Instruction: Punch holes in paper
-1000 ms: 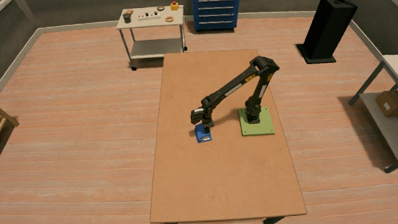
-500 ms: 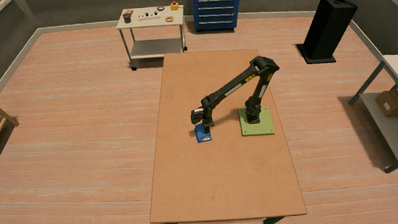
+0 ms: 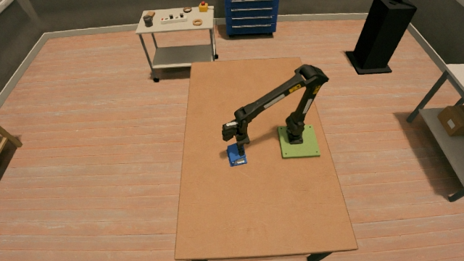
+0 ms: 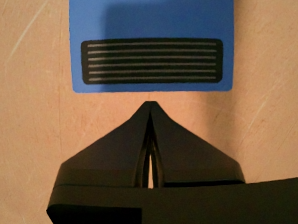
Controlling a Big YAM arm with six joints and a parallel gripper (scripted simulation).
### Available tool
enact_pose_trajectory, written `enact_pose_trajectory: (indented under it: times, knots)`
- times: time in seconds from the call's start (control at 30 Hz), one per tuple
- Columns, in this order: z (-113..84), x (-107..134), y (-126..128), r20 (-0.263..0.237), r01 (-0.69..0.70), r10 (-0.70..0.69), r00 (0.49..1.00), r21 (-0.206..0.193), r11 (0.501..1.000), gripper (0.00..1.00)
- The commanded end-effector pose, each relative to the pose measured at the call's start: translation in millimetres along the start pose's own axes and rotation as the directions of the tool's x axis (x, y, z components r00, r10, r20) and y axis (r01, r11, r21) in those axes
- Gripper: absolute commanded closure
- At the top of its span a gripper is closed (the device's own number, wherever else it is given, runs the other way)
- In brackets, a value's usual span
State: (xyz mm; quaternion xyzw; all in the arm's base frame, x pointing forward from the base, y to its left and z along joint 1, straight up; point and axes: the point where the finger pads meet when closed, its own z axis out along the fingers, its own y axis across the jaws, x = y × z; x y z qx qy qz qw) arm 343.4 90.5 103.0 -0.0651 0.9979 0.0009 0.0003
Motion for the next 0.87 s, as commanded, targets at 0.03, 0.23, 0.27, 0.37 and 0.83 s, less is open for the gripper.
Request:
enact_pose_trajectory:
  times: [0.03, 0.23, 0.27, 0.37, 0.83]
  knots:
    - [-39.1, -22, 4, 0.069, -0.009, 0.01, 0.998, -0.012, 1.0, 1.0]
    - [-51.2, -21, 4, 0.068, -0.009, 0.01, 0.998, -0.012, 1.0, 1.0]
    - [-51.9, -21, 4, 0.066, -0.009, 0.01, 0.998, -0.012, 1.0, 1.0]
    - [-51.8, -21, 4, 0.063, -0.009, 0.01, 0.998, -0.011, 1.0, 1.0]
    - [-52.2, -22, 4, 0.059, -0.009, 0.01, 0.998, -0.011, 1.0, 1.0]
